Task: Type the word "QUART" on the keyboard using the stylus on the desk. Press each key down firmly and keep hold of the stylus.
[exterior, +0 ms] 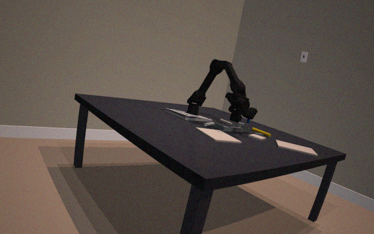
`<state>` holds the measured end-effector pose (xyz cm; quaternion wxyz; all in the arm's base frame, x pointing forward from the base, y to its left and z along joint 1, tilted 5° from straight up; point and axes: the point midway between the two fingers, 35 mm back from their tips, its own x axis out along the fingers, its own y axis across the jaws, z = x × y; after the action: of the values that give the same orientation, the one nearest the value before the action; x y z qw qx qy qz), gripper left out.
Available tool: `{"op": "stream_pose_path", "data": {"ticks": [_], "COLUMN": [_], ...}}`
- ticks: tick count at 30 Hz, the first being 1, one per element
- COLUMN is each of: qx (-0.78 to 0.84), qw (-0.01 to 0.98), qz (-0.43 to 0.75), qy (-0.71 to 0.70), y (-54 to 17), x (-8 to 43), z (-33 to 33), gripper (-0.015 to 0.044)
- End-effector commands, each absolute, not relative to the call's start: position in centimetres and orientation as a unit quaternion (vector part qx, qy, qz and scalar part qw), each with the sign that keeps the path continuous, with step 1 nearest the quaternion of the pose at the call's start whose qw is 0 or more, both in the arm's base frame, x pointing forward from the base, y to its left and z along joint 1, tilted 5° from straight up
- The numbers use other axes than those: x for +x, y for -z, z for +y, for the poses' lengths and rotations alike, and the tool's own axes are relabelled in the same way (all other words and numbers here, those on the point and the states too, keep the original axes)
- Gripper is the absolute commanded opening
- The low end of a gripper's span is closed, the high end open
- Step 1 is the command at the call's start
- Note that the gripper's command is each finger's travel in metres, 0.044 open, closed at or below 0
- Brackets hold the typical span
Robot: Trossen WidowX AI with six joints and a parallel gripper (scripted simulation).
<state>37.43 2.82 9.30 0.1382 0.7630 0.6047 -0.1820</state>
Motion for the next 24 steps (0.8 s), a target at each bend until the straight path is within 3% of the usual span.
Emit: {"op": "stream_pose_path", "data": {"ticks": [1,24], "qx": [0.765,0.765], "qw": [0.138,0.138], "qz": [0.604,0.604], "qy": [0.18,0.18], "y": [-9.5,-8.0], "x": [37.7,37.7], "z": [2.8,2.9], "gripper": [0.0081,0.0081]}}
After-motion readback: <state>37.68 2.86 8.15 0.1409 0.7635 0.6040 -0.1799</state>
